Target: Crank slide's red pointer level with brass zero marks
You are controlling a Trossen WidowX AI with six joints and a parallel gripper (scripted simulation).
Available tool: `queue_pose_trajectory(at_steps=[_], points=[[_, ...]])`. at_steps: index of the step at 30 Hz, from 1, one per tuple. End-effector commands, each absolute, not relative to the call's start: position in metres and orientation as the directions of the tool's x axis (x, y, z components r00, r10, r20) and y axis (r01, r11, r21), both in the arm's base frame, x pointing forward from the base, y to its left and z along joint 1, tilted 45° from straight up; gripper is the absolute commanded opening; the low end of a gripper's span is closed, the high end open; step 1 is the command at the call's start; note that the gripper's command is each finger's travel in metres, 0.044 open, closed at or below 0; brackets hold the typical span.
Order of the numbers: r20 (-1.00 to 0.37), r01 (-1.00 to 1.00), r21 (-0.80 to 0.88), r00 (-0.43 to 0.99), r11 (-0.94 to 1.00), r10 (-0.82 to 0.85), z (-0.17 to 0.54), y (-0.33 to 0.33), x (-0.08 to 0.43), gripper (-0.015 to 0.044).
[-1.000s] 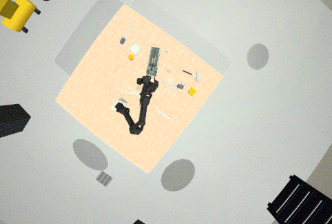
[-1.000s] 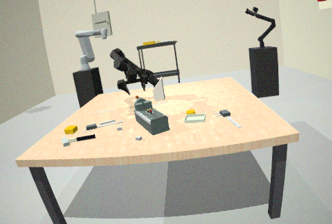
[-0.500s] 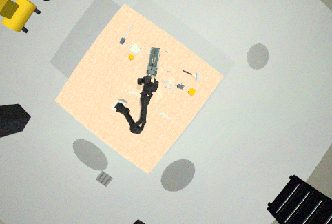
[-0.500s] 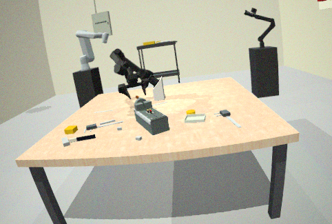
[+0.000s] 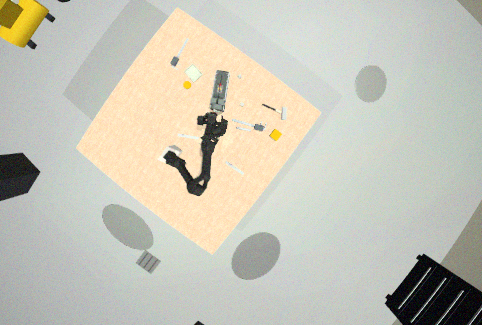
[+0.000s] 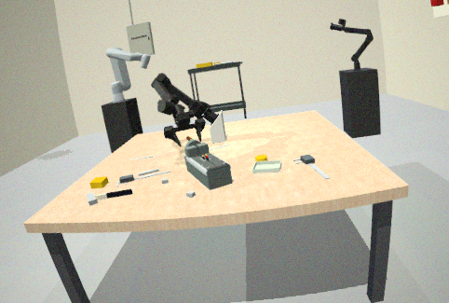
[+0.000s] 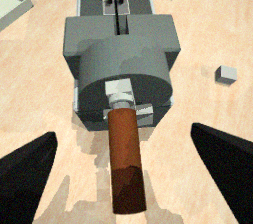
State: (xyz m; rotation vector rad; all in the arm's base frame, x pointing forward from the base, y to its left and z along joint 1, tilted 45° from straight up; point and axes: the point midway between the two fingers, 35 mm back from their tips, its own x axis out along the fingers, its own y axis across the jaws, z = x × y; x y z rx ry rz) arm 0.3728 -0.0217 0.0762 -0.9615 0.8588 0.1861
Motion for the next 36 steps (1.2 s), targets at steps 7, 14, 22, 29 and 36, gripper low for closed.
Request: queue_pose_trajectory(at_steps=[7,14,22,29,36], points=[[-0.716,-0.504,-0.641,0.664,0.579,-0.215,0.0702,-0.0252,0.3723,0.0309],[-0.716,-0.504,-0.641,0.664,0.579,-0.215,0.0702,-0.0252,0.3723,0.0125],[-0.716,-0.504,-0.641,0.664,0.579,-0.215,0.0702,-0.0252,0.3723,0.0],[-0.716,-0.504,-0.641,0.664,0.579,-0.215,0.0694,-0.0258,0.3714,0.0],[-0.716,-0.504,-0.641,0.664,0.579,-0.215,0.0647,-0.0234,0.3687,0.0]])
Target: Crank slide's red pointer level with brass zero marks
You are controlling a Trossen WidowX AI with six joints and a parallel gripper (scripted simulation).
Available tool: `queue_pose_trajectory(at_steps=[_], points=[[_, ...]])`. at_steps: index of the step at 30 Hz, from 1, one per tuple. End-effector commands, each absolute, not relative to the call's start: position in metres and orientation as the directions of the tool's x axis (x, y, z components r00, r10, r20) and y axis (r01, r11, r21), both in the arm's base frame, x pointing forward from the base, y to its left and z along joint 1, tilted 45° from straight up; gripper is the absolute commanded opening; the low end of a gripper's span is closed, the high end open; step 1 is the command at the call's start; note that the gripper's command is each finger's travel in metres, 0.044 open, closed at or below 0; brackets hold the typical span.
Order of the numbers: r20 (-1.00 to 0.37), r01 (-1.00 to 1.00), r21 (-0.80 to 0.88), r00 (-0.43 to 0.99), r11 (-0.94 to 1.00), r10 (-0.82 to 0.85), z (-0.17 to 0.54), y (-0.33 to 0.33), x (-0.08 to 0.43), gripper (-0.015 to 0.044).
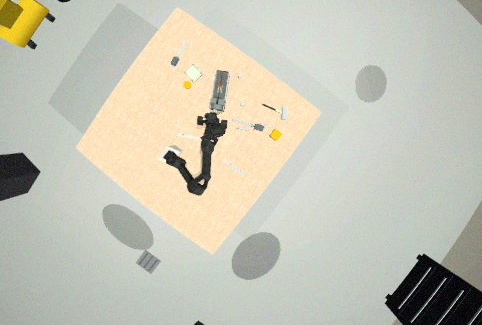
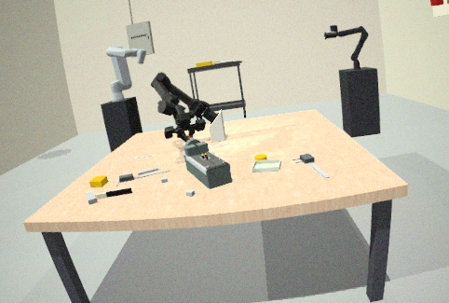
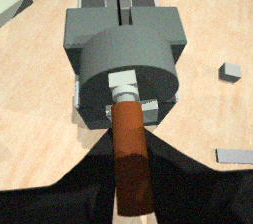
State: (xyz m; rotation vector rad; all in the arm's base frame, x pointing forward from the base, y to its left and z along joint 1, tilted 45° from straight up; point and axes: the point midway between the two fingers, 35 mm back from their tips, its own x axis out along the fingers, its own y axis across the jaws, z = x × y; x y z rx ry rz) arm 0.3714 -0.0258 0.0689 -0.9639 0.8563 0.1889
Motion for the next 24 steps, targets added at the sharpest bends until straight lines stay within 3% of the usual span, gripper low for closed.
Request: queue_pose_trajectory(at_steps=[1,24], points=[[-0.716,-0.504,-0.641,0.664,0.579,-0.215,0.0637,-0.0229,0.3681,0.0],[-0.716,-0.504,-0.641,0.664,0.579,-0.215,0.0591,-0.0216,0.366,0.0]])
